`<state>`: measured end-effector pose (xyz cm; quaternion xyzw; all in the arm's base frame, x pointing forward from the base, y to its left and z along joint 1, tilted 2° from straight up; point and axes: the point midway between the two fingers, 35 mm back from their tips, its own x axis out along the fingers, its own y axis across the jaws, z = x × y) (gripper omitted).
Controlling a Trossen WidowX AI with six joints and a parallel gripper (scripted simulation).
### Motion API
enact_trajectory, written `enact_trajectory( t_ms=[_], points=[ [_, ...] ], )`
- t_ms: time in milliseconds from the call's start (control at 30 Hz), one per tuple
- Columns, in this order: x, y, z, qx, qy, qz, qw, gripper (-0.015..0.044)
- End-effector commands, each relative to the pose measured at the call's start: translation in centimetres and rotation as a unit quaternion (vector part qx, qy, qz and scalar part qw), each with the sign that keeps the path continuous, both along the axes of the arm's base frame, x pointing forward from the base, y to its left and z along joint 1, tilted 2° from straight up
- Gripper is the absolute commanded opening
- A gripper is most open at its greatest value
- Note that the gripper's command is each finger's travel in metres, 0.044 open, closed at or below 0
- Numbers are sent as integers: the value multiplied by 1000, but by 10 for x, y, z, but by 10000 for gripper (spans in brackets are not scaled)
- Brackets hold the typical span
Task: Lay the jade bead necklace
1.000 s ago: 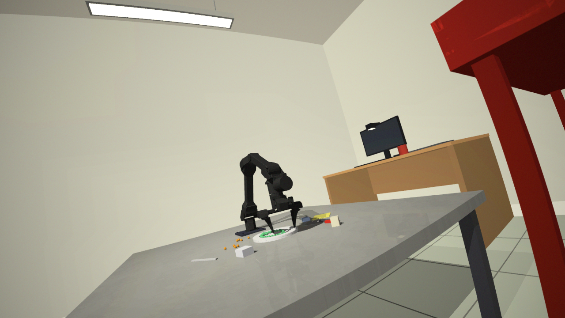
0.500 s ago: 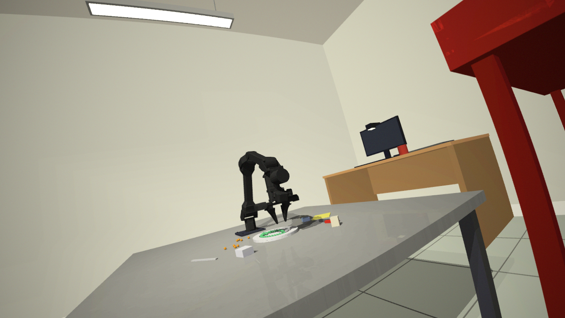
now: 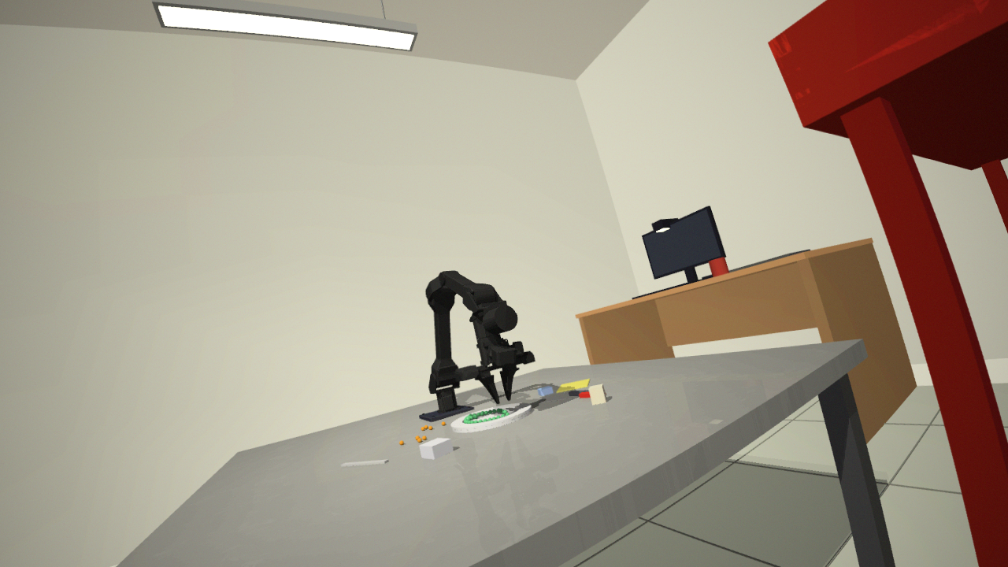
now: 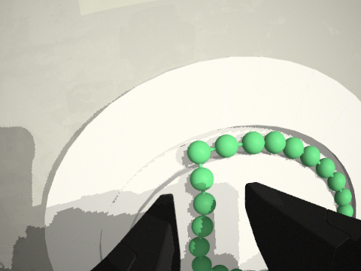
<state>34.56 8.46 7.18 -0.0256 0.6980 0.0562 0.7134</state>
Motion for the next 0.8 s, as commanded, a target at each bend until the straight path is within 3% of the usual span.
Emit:
enact_trajectory(
  t_ms=[0, 567, 700, 767],
  points=[
    [-1, 0, -9, -1, 4, 1, 1000, 120],
    [-2, 0, -27, -1, 6, 4, 1000, 120],
    [-2, 1, -24, -1, 4, 1, 1000, 15],
    [-2, 1, -24, -1, 4, 1, 1000, 0]
  ],
)
